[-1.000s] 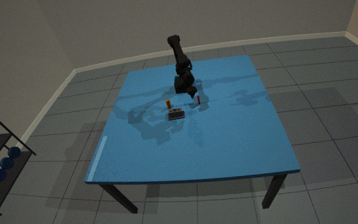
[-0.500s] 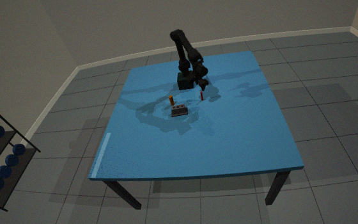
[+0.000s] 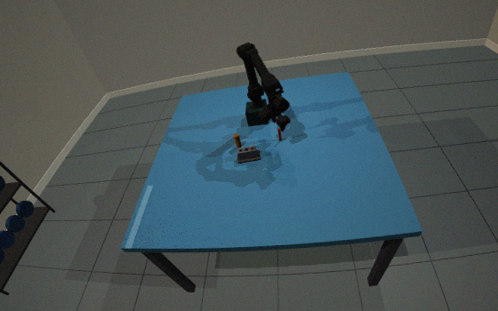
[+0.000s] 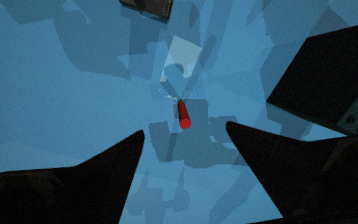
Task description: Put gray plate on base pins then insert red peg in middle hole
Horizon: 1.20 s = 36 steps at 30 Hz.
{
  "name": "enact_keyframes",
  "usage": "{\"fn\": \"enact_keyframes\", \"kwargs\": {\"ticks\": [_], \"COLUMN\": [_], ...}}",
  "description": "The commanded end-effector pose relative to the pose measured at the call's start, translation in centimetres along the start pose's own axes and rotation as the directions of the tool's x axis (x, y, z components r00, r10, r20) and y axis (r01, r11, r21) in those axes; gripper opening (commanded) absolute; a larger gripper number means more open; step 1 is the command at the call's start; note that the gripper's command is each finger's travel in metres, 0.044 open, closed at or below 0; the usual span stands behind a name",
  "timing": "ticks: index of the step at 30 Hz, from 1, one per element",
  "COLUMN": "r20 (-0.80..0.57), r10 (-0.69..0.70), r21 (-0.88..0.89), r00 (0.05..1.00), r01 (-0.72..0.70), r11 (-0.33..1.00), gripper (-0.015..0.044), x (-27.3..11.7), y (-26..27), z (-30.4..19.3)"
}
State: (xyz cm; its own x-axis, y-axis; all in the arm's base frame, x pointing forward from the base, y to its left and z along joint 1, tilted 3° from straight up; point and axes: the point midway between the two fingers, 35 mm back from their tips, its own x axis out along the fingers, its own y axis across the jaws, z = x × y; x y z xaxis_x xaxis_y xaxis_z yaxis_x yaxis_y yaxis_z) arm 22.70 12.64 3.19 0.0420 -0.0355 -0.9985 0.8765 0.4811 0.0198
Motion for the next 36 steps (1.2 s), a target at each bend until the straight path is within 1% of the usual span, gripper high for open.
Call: {"fn": "enact_keyframes", "kwargs": {"ticks": [1,31,36], "r20": [-0.001,-0.001,-0.001], "r10": [-0.006,-0.007,-0.007], "r21": [0.006,0.006,0.006], "r00": [1.000,1.000,1.000], "r01": [0.006,0.007,0.007], "r11": [1.000,1.000,1.000], "gripper": [0.0440,0.0440,0.0309], "x": [0.8,5.5,5.5], "y": [-0.1,-0.2,-0.2], "z": [0.0,-0.1,-0.1]}}
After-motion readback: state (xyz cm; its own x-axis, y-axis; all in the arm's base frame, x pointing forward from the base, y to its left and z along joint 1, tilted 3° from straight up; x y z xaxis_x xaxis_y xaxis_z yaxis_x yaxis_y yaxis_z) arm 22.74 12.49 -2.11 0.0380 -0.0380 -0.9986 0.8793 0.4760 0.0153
